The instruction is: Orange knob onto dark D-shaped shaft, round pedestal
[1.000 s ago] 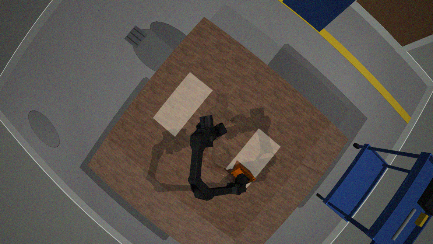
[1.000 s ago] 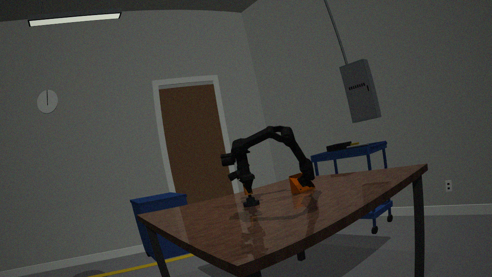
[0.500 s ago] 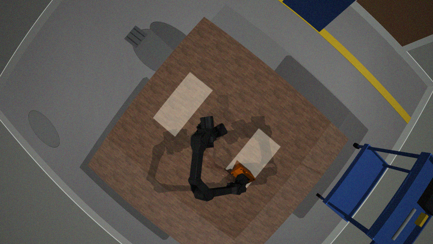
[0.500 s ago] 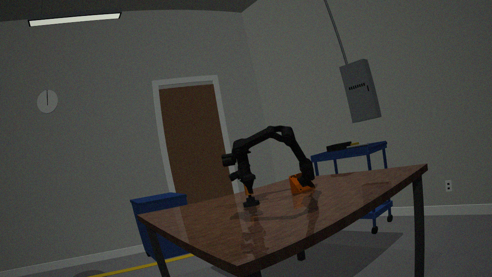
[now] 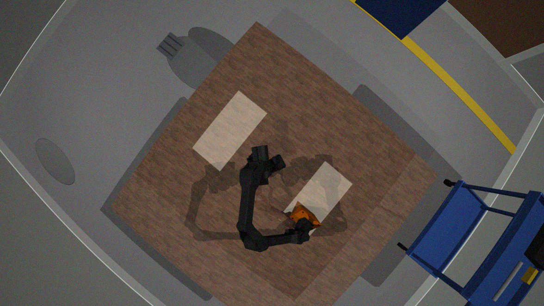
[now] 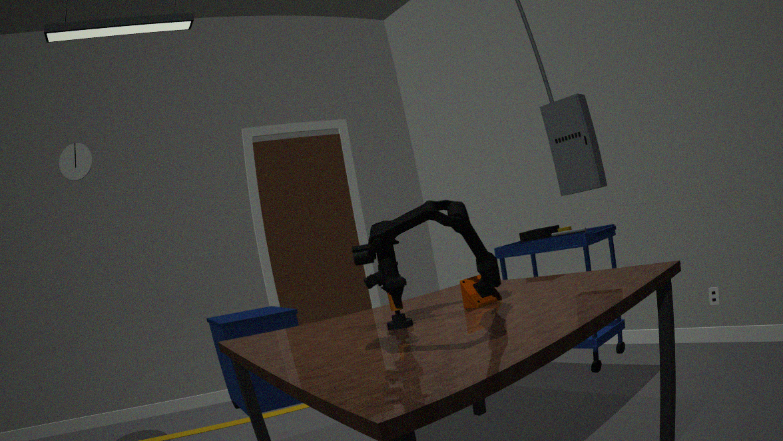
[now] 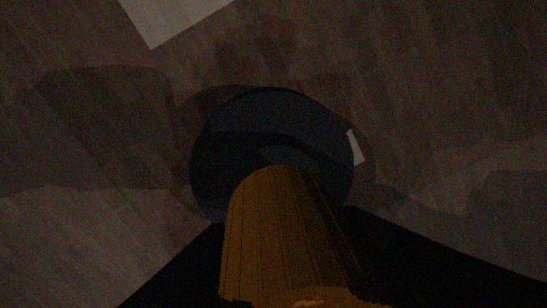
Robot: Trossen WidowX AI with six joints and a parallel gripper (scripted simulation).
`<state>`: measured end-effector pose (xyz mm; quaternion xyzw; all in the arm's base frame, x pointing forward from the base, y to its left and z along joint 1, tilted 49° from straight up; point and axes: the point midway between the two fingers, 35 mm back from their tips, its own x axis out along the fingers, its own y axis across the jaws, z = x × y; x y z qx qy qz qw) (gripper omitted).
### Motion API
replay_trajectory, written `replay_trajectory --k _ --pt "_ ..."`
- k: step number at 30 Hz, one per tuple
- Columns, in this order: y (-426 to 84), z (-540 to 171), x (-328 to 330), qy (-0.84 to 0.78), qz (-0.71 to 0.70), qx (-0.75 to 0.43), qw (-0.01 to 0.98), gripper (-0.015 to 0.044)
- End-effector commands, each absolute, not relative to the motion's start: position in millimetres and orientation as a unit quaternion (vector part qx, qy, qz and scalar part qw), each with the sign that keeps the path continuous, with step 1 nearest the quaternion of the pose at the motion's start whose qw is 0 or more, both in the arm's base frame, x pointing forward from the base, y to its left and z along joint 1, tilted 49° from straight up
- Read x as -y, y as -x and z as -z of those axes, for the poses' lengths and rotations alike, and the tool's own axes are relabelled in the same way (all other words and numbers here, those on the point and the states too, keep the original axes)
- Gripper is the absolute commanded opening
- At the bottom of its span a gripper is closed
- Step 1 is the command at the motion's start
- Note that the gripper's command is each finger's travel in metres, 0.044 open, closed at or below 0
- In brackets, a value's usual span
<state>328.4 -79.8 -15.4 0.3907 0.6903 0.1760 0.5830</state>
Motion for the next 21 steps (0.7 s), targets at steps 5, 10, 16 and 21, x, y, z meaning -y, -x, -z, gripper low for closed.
replay_trajectory --k 5,10,16,21 --pt "-331.7 12.8 83.4 -0.398 -0.166 -0.692 0.579 0.0" --pt "-333.1 12.1 84.3 -0.447 -0.105 -0.704 0.543 0.0" --pt "-332.0 13.6 82.7 -0.45 -0.102 -0.704 0.54 0.0" --pt "-331.8 14.9 81.5 -0.45 -0.102 -0.704 0.54 0.0"
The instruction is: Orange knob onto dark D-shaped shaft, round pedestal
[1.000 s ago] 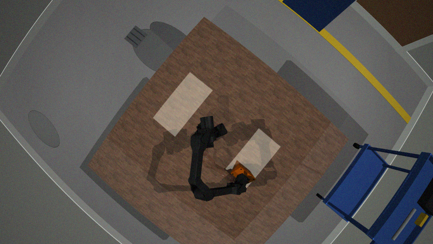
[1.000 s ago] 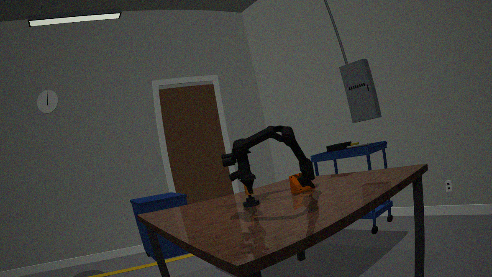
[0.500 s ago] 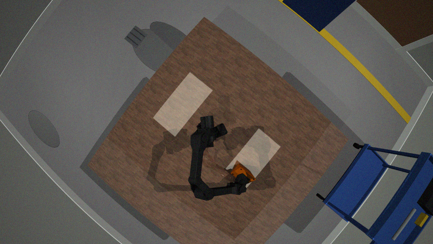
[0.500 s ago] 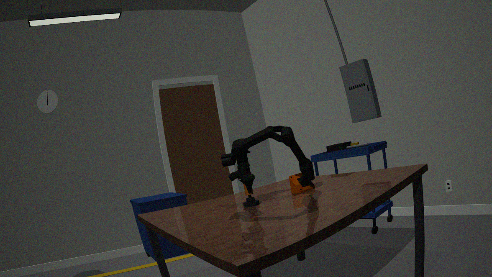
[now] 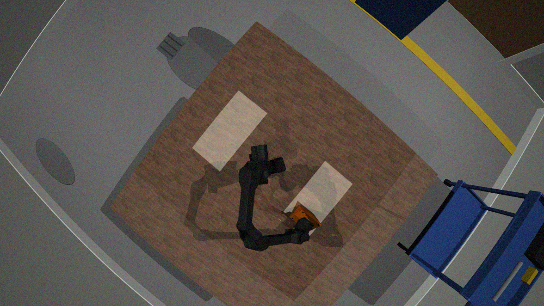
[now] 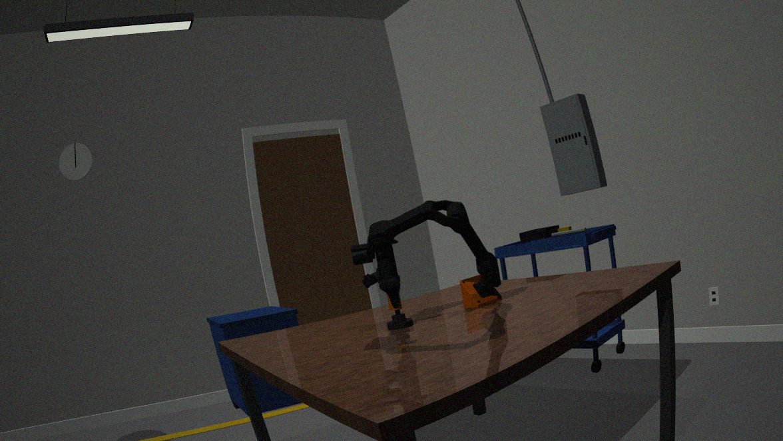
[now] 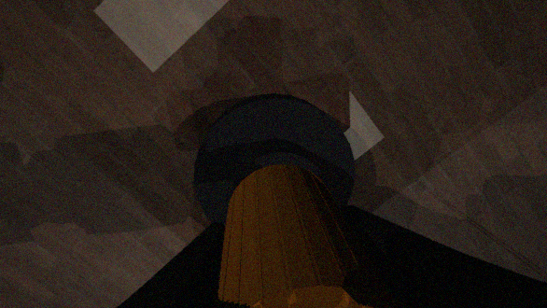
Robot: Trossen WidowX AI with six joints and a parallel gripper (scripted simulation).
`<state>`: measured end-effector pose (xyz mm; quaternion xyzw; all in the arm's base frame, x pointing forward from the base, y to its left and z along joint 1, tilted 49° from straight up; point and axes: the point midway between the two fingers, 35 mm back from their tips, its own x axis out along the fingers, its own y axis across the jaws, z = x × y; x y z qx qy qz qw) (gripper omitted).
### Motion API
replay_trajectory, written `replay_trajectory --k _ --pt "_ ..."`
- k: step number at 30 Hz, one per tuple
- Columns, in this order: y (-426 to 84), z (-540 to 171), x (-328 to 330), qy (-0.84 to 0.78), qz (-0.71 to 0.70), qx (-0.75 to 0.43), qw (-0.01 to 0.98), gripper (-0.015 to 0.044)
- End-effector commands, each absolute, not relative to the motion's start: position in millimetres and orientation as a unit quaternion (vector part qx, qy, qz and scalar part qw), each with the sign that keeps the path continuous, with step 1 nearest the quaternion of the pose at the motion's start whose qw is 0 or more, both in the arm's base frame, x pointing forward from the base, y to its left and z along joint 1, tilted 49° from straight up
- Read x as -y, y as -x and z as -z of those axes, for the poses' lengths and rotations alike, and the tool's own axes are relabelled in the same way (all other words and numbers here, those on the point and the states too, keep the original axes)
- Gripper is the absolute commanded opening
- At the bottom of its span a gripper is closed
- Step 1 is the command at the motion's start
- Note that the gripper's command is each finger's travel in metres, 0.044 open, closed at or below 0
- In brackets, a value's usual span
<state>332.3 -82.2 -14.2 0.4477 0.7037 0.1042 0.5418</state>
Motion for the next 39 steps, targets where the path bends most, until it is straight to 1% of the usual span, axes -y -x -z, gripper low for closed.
replay_trajectory --k 1,39 --pt "-331.6 15.0 81.3 -0.45 -0.102 -0.704 0.54 0.0" --pt "-331.0 12.6 83.4 -0.45 -0.102 -0.704 0.54 0.0"
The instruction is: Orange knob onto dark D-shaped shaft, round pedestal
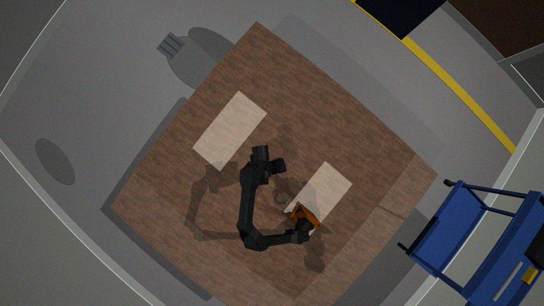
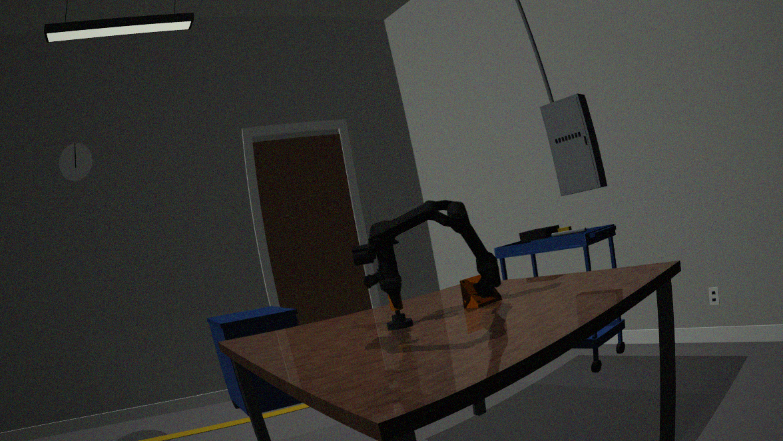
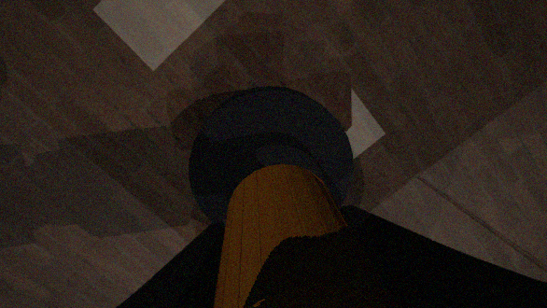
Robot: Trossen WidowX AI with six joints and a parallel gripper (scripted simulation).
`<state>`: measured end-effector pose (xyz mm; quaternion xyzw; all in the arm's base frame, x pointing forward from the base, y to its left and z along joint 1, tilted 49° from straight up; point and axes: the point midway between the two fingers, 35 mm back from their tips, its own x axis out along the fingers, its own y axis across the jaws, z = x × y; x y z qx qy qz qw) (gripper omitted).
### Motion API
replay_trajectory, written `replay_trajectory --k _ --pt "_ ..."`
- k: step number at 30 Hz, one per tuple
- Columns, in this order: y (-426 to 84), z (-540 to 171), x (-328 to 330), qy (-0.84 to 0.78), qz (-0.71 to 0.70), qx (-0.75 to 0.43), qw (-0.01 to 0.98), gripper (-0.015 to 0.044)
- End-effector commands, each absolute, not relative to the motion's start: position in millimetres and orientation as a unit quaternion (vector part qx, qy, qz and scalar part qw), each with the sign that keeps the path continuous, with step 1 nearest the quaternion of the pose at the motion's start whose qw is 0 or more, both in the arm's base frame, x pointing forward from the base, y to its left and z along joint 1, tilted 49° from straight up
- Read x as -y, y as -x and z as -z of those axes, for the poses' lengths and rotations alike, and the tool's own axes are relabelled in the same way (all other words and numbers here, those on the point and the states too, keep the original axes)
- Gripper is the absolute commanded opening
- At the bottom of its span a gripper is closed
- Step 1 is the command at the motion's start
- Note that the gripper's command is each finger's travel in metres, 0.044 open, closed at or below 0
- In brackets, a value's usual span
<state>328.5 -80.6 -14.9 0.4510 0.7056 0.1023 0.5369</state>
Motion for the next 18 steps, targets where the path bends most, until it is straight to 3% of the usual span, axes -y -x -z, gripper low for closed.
replay_trajectory --k 1,7,18 --pt "-331.0 12.5 83.5 -0.452 -0.098 -0.705 0.538 0.0" --pt "-331.9 12.9 83.8 -0.501 -0.031 -0.711 0.493 0.0" --pt "-330.3 14.7 81.5 -0.504 -0.027 -0.711 0.49 0.0"
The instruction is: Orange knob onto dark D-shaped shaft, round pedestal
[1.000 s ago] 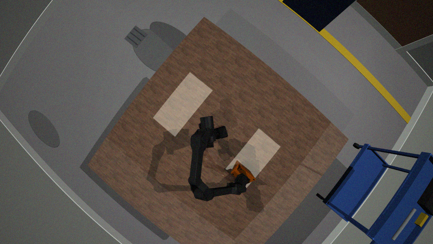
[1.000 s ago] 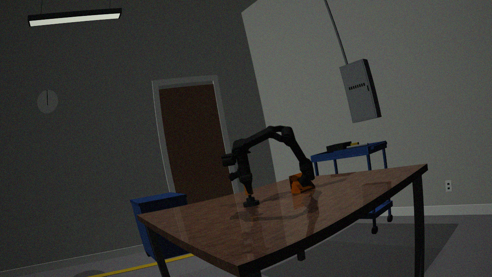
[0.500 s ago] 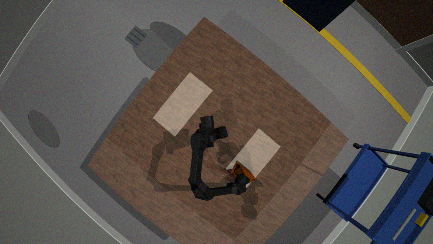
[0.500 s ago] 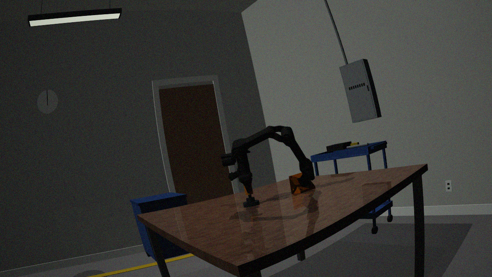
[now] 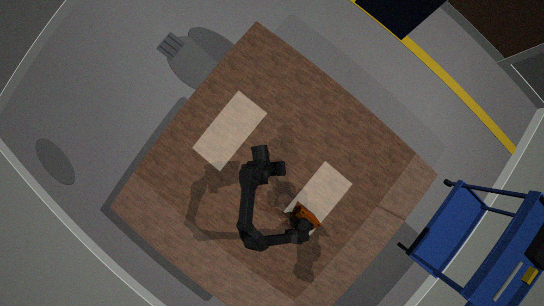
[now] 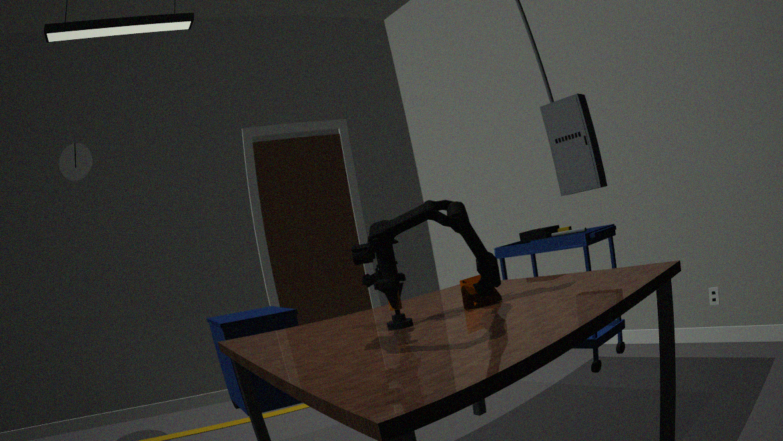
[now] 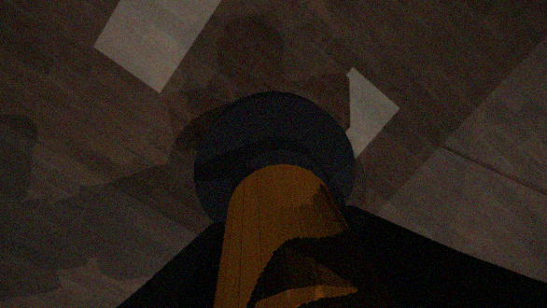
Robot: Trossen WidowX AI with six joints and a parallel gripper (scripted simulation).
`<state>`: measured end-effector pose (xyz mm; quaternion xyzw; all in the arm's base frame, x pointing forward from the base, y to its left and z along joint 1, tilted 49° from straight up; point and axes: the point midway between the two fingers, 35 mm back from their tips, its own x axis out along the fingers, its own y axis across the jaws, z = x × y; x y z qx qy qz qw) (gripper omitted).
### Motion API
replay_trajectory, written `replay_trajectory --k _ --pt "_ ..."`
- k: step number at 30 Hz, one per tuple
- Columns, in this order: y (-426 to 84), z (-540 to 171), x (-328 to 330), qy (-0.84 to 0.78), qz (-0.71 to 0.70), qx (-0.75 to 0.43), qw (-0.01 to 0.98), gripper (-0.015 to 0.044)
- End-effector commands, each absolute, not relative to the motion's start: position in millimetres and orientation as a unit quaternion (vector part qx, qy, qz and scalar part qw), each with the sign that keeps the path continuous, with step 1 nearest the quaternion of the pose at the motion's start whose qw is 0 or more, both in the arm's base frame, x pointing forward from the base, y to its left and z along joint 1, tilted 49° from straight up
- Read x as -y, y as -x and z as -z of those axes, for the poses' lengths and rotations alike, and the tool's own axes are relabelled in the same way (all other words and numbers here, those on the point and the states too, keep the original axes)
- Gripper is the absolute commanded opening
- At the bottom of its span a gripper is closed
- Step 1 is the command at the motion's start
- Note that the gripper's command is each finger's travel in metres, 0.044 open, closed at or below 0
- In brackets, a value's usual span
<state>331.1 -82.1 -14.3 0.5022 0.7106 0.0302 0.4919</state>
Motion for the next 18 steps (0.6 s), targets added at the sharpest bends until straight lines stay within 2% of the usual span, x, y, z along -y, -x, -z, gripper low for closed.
replay_trajectory --k 1,18 --pt "-330.1 14.7 81.3 -0.504 -0.027 -0.711 0.49 0.0" --pt "-328.2 15.8 79.2 -0.504 -0.027 -0.711 0.49 0.0"
